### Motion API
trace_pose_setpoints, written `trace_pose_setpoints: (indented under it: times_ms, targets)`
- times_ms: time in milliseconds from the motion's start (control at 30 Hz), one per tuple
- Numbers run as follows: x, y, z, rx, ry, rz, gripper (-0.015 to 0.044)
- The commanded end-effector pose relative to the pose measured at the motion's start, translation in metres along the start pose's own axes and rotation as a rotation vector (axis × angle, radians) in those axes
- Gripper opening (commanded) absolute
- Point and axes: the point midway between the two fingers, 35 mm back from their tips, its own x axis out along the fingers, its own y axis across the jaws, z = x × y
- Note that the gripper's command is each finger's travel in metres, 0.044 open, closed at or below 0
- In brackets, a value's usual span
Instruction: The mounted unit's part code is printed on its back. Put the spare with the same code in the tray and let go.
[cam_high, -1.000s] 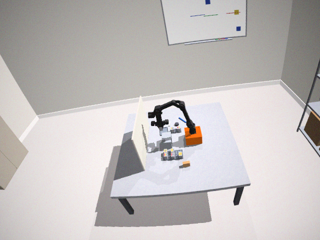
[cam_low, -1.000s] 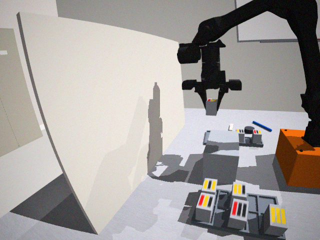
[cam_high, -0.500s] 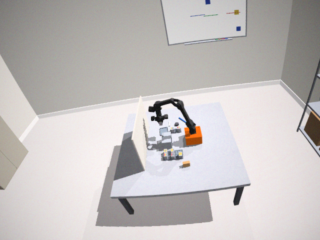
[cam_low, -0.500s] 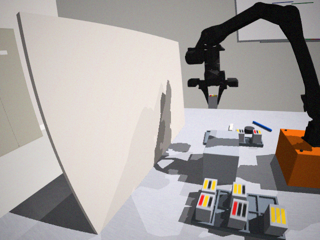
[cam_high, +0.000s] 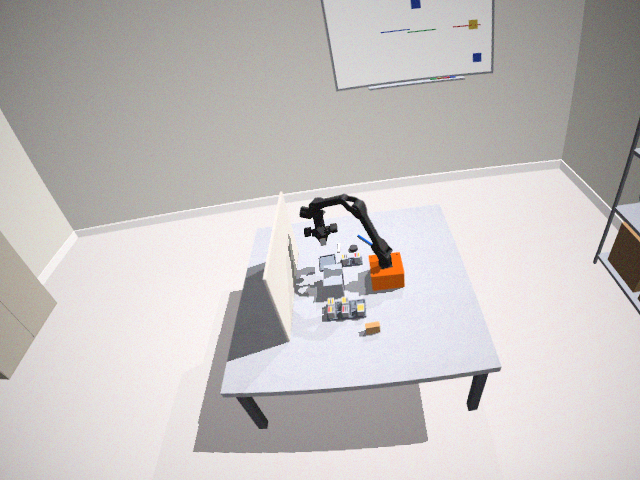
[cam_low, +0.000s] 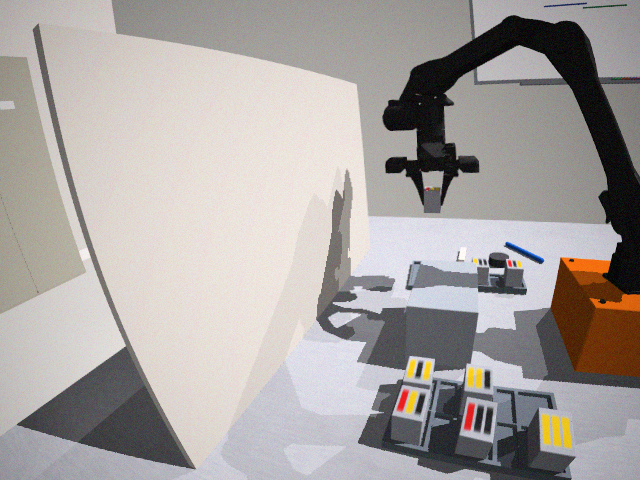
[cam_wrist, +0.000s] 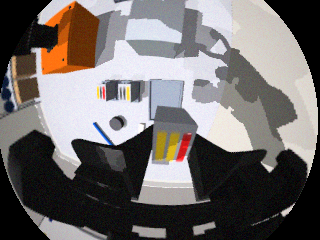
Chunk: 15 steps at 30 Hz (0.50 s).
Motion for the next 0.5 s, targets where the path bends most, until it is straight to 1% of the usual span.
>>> trace_pose_setpoints:
  times_ms: [0, 467]
  targets:
    - [0.005, 0.0, -0.001, -0.004, 0.002, 0.005, 0.0]
    - [0.022, -0.003, -0.003, -0.004, 0.002, 0.004, 0.0]
